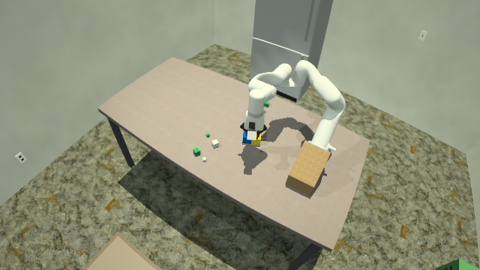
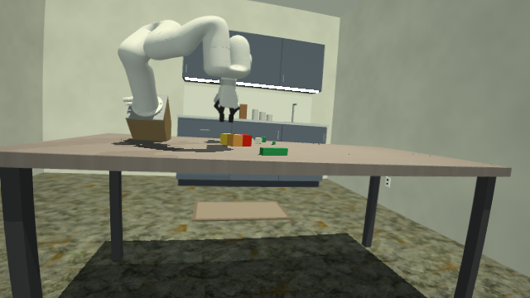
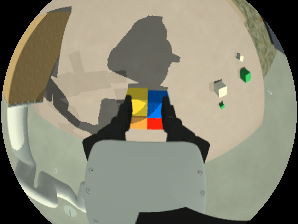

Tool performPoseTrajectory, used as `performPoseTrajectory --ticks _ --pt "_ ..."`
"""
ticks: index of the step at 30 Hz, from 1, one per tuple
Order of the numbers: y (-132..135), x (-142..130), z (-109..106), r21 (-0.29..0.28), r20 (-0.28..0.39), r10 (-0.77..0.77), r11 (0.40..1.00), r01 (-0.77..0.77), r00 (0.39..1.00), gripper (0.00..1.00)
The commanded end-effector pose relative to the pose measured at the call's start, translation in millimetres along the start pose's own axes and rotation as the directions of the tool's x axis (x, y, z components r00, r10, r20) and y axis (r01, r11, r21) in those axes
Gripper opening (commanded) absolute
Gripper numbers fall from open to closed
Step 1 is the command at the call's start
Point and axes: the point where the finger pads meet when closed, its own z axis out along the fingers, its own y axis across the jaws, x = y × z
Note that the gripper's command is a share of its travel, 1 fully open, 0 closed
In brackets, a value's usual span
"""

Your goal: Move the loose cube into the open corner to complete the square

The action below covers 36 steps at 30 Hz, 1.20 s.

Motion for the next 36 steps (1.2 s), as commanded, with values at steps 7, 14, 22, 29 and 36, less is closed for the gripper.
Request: performPoseTrajectory --ticks 7,14,22,29,36 --pt "1 1 15 -0.005 -0.001 0.000 1.000 0.000 1.000 0.49" --pt "1 1 32 -0.005 -0.001 0.000 1.000 0.000 1.000 0.49" --pt "1 1 54 -0.005 -0.001 0.000 1.000 0.000 1.000 0.49" --pt "1 1 73 -0.005 -0.001 0.000 1.000 0.000 1.000 0.49" --pt "1 1 84 -0.005 -0.001 0.000 1.000 0.000 1.000 0.49"
